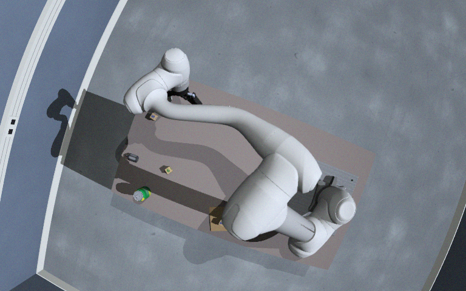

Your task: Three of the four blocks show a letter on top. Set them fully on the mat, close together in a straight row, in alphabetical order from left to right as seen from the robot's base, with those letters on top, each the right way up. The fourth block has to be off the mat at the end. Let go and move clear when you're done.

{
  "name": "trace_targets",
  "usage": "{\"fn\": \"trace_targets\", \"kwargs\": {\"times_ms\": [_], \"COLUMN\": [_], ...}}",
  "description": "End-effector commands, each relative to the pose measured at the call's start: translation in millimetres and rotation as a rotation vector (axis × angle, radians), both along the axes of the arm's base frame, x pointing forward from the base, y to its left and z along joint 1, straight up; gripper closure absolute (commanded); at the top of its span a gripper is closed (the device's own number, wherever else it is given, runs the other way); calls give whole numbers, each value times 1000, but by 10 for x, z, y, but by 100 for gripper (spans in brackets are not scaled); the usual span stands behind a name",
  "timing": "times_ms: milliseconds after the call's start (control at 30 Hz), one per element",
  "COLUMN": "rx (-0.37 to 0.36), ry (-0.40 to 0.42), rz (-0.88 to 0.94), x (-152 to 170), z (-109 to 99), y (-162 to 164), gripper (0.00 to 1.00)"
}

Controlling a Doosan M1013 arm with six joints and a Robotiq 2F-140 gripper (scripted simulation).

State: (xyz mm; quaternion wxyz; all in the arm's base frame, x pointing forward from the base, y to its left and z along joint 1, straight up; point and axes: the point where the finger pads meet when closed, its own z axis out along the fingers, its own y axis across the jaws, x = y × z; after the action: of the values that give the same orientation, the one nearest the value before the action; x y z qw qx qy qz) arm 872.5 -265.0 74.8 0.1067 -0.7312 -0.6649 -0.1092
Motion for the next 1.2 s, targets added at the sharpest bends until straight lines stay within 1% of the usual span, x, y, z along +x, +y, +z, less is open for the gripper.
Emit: {"fn": "trace_targets", "kwargs": {"times_ms": [0,100,233,267,300,400,433,467,1167], "rx": [-91,-150,-158,-214,-241,-259,-288,-301,-303], "ry": [41,53,54,57,56,55,50,48,48], "rz": [-44,-79,-84,-124,-145,-160,-186,-198,-207], "x": [524,832,871,1153,1284,1372,1511,1573,1574], "z": [166,278,293,412,472,514,585,619,628], "y": [217,387,411,599,696,766,883,939,981], "gripper": [0,0,0,0,0,0,0,0,0]}}
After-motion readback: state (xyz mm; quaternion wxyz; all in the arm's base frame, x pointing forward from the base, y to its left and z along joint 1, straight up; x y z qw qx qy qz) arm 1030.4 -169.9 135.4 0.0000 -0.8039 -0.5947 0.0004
